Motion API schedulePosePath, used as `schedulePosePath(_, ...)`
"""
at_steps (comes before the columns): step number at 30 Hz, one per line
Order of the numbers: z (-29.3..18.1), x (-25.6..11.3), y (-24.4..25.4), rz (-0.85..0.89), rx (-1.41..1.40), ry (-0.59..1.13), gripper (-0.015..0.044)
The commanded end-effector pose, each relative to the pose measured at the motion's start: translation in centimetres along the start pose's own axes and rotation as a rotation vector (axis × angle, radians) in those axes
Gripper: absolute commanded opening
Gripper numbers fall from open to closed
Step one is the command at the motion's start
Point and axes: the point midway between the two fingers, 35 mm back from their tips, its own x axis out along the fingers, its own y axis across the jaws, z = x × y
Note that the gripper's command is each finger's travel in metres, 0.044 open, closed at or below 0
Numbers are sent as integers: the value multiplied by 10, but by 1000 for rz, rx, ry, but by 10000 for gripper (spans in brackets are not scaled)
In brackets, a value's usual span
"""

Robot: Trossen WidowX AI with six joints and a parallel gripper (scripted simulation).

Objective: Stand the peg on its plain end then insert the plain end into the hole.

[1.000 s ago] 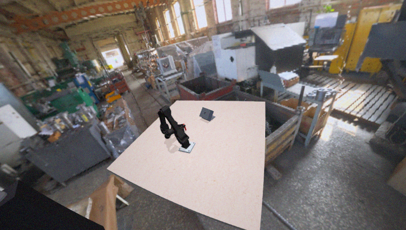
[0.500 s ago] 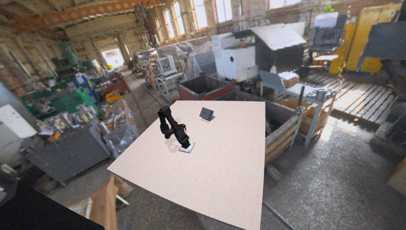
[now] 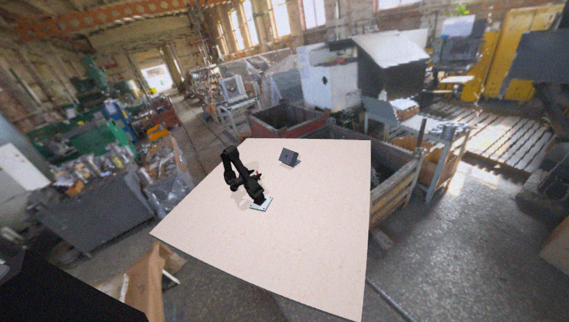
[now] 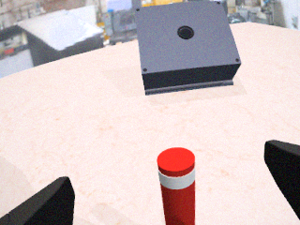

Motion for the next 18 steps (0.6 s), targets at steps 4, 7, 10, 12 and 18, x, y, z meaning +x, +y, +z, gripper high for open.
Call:
schedulePosePath(4,16,-4,6,9,-8,6,440)
schedulePosePath(7,52,-11,15,30,-25,16,440)
schedulePosePath(10,90,-18,15,51,-43,24,440)
schedulePosePath(12,116,-21,11,66,-55,28,440)
schedulePosePath(18,160,-26,-5,91,-77,33,440)
